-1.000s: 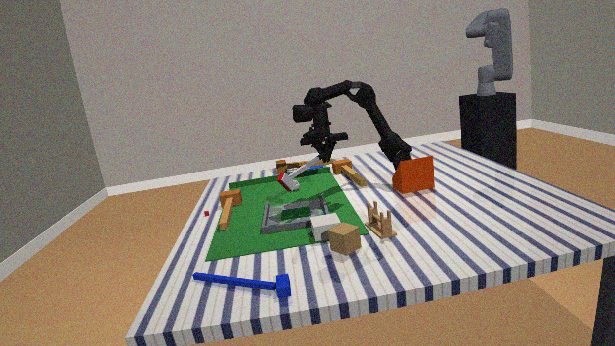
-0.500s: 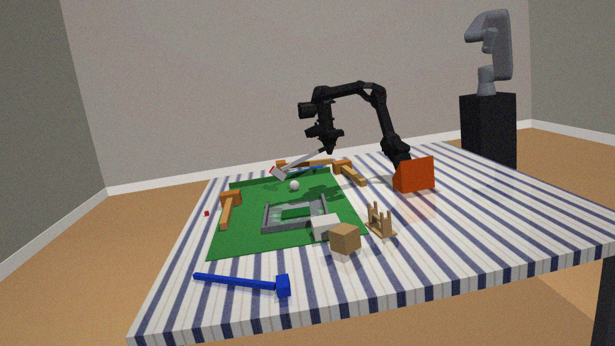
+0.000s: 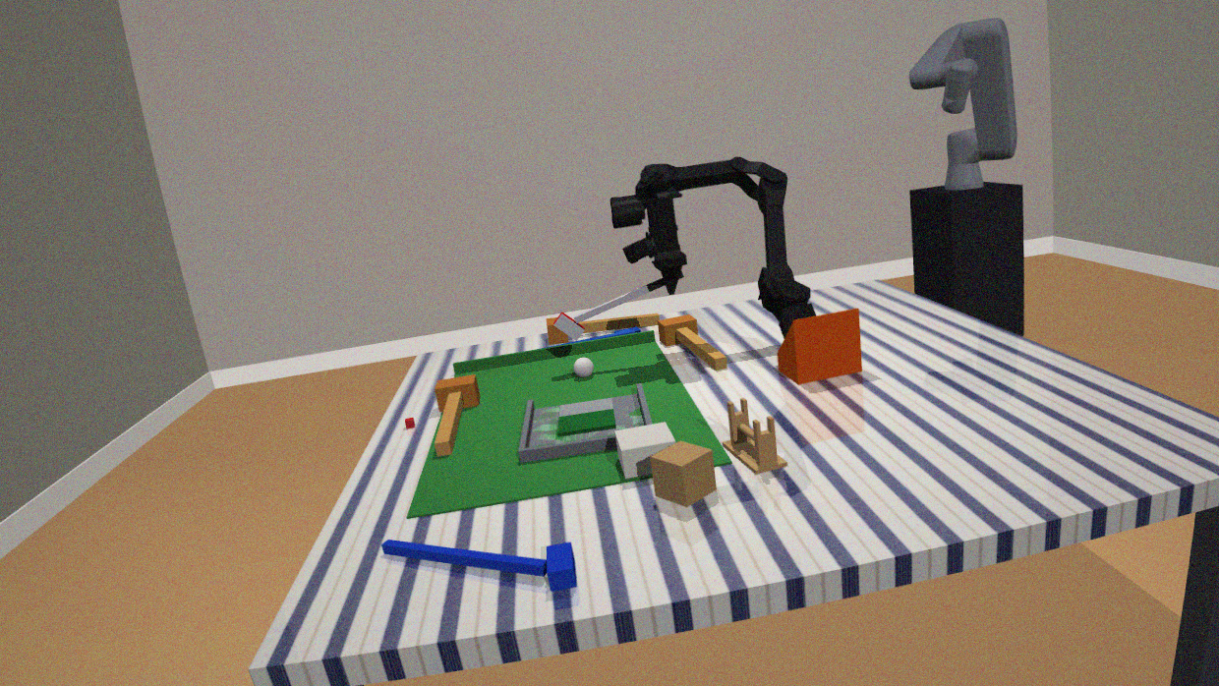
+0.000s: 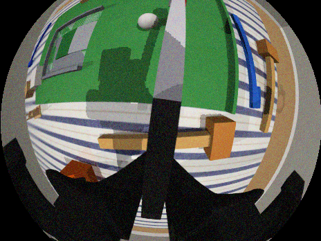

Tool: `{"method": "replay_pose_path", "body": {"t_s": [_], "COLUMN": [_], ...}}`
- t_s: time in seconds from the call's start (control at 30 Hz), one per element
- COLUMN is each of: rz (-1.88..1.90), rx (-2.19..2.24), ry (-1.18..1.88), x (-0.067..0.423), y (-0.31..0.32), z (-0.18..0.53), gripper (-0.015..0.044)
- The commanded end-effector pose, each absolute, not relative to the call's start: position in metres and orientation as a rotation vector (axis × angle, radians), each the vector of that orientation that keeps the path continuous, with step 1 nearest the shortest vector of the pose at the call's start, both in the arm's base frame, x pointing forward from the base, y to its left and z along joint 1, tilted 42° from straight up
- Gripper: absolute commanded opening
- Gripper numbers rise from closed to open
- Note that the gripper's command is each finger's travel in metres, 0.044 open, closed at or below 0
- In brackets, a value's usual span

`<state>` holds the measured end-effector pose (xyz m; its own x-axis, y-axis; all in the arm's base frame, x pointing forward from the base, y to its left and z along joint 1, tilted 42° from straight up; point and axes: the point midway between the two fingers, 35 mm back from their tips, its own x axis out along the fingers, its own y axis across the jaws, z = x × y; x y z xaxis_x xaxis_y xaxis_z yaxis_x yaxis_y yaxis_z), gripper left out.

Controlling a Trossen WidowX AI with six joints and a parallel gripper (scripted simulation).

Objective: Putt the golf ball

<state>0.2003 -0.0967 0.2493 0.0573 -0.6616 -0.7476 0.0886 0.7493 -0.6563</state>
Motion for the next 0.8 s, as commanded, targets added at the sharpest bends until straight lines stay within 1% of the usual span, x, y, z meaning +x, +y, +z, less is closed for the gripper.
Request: {"method": "replay_pose_path", "body": {"t_s": [0.0, 0.3, 0.77], "rz": [-0.616, -0.618, -0.619], "rx": [-0.505, -0.506, -0.507], "ry": [1.4, 1.398, 1.397], "x": [0.2, 0.202, 0.203], "y": [-0.1, -0.121, -0.134], "z": [0.247, 0.224, 0.211], "gripper": [0.0, 0.0, 0.0]}}
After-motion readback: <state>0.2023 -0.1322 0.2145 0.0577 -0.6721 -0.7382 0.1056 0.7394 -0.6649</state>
